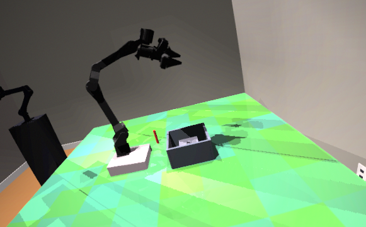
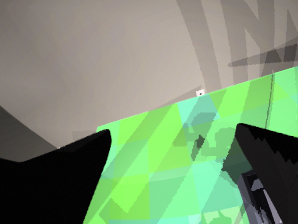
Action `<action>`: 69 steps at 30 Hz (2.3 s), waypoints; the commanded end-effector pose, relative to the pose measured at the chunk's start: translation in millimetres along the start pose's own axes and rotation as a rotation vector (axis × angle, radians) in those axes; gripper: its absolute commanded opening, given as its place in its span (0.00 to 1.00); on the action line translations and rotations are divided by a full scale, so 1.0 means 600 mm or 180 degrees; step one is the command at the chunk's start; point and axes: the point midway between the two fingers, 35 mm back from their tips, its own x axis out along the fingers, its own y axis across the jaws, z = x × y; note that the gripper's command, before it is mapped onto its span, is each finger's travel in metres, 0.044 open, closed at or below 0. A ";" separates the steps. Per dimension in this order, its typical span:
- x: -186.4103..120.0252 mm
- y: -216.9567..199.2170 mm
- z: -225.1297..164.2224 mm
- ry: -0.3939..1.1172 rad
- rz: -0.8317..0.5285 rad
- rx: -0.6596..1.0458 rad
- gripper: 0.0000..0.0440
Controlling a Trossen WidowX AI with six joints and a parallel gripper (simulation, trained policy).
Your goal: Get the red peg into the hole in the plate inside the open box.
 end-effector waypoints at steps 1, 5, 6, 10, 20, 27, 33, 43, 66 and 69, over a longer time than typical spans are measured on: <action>0.011 -0.015 -0.059 0.0381 -0.0127 -0.0003 1.00; 0.017 -0.029 -0.124 0.0796 -0.0280 0.0018 1.00; 0.018 -0.032 -0.140 0.0899 -0.0320 0.0026 1.00; 0.015 -0.046 -0.203 0.1301 -0.0498 0.0072 1.00; -0.019 -0.086 -0.349 0.2208 -0.1105 0.0240 1.00; -0.053 -0.115 -0.439 0.2692 -0.1659 0.0347 1.00; -0.071 -0.137 -0.498 0.2906 -0.2056 0.0380 1.00; -0.063 -0.166 -0.571 0.2950 -0.2358 0.0390 1.00; -0.018 -0.231 -0.685 0.2856 -0.2491 0.0321 0.61; -0.017 -0.235 -0.690 0.2881 -0.2542 0.0326 0.43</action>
